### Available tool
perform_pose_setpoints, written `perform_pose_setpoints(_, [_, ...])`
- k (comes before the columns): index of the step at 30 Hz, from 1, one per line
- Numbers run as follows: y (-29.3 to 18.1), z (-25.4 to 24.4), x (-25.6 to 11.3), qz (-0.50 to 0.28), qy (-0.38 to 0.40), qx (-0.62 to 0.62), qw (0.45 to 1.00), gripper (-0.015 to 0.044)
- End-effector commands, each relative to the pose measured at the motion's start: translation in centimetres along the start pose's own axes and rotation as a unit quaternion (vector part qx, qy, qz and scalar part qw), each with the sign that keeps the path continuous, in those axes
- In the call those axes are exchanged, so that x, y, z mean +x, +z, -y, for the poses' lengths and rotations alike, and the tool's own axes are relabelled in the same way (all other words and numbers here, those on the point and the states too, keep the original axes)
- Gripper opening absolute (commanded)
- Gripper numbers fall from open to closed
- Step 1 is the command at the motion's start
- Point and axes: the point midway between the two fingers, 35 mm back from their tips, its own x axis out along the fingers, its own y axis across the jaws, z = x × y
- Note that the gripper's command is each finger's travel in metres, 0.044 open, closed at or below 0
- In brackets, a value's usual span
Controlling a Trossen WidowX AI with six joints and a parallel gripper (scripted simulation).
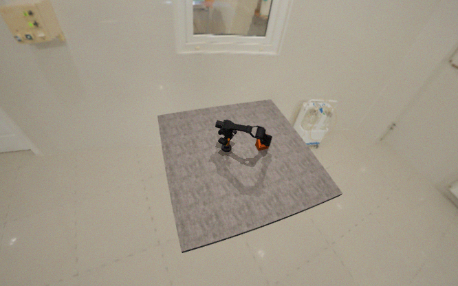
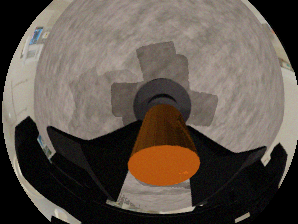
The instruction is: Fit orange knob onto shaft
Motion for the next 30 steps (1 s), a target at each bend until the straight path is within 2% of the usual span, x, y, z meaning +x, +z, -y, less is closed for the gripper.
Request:
perform_pose_setpoints(1, [0.26,-0.12,-0.43,0.004,0.002,-0.036,0.999,0.0000])
perform_pose_setpoints(5, [0.41,-0.13,-0.51,0.004,0.002,-0.097,0.995,0.0000])
perform_pose_setpoints(30, [0.06,-0.05,0.09,0.004,0.002,-0.097,0.995,0.0000])
